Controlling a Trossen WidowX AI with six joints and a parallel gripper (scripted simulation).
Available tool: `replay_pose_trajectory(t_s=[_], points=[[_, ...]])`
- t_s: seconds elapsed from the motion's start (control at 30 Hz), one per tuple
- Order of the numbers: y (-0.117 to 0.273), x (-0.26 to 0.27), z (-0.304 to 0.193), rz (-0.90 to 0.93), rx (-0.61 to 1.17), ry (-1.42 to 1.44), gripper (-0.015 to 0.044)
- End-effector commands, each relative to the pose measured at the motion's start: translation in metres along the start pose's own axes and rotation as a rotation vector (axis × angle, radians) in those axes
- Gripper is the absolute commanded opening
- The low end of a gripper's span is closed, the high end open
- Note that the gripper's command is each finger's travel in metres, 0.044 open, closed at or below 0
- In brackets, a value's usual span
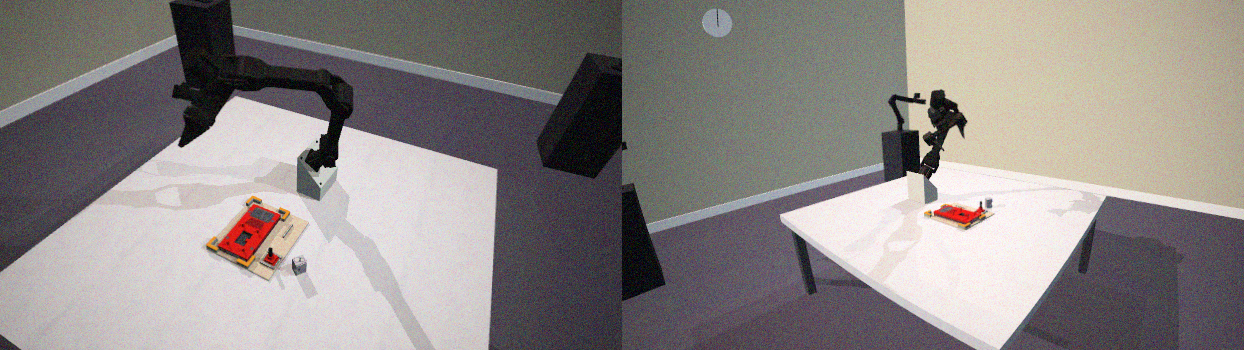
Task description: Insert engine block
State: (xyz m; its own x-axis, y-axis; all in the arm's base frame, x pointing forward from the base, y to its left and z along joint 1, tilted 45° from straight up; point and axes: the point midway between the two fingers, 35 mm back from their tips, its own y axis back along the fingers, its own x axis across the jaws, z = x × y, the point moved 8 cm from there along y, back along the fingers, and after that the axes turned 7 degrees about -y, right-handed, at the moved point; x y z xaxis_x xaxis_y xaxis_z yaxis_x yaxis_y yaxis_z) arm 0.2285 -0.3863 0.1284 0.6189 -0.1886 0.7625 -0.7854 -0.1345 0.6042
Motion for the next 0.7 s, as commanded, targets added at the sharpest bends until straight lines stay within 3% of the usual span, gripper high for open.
replay_pose_trajectory(t_s=[0.0, 0.67], points=[[-0.01, 0.011, -0.018, -0.023, 0.039, 0.115, 0.044], [-0.064, 0.044, -0.118, -0.09, 0.318, 0.715, 0.044]])
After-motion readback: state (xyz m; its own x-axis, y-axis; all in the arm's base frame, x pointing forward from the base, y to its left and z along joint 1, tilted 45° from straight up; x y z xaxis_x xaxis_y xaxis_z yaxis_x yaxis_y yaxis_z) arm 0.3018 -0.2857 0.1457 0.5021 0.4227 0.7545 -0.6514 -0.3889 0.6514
